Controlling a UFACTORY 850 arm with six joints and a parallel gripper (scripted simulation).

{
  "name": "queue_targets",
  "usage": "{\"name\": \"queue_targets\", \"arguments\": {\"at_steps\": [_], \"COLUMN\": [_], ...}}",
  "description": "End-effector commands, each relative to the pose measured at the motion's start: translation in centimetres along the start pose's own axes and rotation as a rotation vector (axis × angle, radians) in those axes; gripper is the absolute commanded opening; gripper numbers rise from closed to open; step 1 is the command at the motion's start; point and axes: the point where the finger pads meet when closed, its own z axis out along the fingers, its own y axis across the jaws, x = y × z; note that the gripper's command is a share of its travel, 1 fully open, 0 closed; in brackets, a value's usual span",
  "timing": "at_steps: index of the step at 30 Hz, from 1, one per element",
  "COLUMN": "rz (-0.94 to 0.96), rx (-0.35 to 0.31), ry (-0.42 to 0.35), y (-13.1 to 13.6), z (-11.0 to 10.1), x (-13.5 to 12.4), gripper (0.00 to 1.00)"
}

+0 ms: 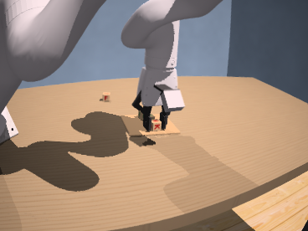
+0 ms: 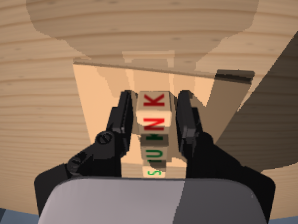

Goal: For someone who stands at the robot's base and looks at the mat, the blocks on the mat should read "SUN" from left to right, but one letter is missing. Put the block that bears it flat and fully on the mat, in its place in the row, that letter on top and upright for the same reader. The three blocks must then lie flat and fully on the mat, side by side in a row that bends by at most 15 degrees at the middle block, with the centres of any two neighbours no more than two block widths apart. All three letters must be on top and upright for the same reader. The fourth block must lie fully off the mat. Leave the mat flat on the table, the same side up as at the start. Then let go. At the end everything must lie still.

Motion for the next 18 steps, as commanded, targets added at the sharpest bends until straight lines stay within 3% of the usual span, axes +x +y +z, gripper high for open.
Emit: {"name": "queue_targets", "arguments": {"at_steps": [1, 14, 18], "rz": [0.000, 0.000, 0.000], "rx": [0.001, 0.001, 0.001], "ry": [0.000, 0.000, 0.000], "y": [0.0, 0.0, 0.0], "z": [-0.1, -3.8, -6.0], "x": [0.0, 0.0, 0.0], "gripper": [0.42, 0.42, 0.42]}}
